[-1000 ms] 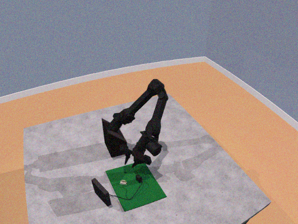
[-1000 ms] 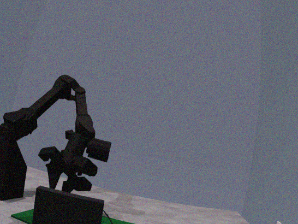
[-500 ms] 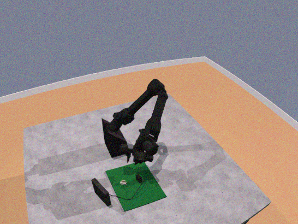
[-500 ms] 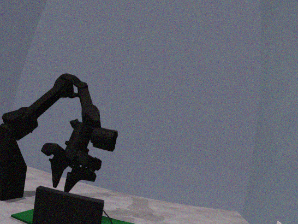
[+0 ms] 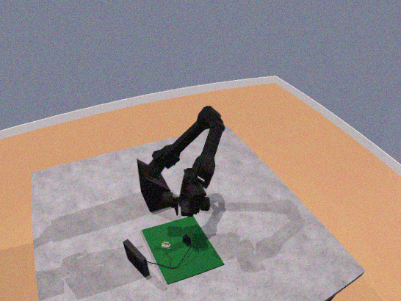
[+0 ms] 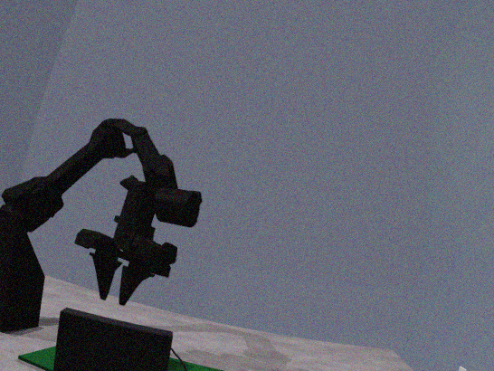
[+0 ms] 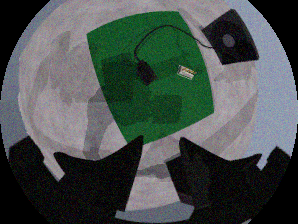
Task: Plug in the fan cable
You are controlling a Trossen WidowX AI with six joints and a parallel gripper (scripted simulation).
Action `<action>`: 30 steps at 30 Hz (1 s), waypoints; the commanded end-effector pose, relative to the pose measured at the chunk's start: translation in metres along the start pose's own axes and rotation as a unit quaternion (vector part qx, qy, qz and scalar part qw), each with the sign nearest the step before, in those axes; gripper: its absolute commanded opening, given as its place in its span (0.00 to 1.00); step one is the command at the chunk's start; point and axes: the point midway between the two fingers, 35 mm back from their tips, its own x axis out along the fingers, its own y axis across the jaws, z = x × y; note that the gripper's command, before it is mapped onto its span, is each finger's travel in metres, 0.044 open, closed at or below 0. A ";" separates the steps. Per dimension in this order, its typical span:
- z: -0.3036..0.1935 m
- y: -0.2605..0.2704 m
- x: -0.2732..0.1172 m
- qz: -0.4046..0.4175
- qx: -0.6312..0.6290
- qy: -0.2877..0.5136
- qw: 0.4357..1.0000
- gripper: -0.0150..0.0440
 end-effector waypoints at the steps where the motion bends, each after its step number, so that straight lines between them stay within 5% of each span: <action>1: 0.003 0.005 -0.010 0.033 -0.003 0.006 0.999 0.60; 9: 0.003 0.007 -0.018 0.058 0.000 0.010 0.998 0.60; 14: 0.010 0.008 -0.023 0.063 -0.027 0.008 0.998 0.82; 18: 0.042 0.004 -0.046 0.069 -0.170 -0.003 0.983 1.00; 23: 0.075 -0.006 -0.071 0.078 -0.328 -0.018 0.941 1.00; 30: 0.076 -0.006 -0.072 0.078 -0.334 -0.018 0.939 1.00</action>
